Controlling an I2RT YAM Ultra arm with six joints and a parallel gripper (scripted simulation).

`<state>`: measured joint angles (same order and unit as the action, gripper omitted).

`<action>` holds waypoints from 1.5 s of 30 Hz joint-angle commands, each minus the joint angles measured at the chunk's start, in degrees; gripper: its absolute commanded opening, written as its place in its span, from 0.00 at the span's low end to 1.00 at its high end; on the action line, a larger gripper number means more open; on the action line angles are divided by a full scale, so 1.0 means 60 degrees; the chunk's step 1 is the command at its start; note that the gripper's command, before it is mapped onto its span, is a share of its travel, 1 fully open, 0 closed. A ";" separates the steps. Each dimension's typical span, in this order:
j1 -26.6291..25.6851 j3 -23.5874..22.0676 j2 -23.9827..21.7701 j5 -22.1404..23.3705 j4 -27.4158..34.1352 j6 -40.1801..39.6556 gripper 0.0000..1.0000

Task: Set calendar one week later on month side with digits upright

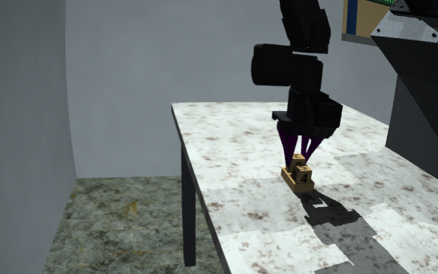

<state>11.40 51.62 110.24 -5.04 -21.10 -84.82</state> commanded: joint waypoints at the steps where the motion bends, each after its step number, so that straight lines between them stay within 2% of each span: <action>1: 0.0035 -0.0283 -0.0507 0.0075 0.0232 0.0019 0.26; 12: 0.0212 -0.1650 -0.3266 -0.0065 0.1632 0.0128 0.26; 20: 0.0256 -0.1850 -0.3855 -0.0100 0.2022 0.0156 0.26; 33: 0.0181 -0.1849 -0.3854 -0.0041 0.2026 0.0154 0.26; 36: -0.0595 -0.1798 -0.3700 0.0566 0.1967 0.0134 0.26; 42: -0.3627 -0.1595 -0.3098 0.2939 0.1736 0.0055 0.26; 45: -0.4404 -0.1543 -0.2944 0.3547 0.1677 0.0035 0.26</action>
<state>-13.19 42.26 92.68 8.75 -10.70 -84.33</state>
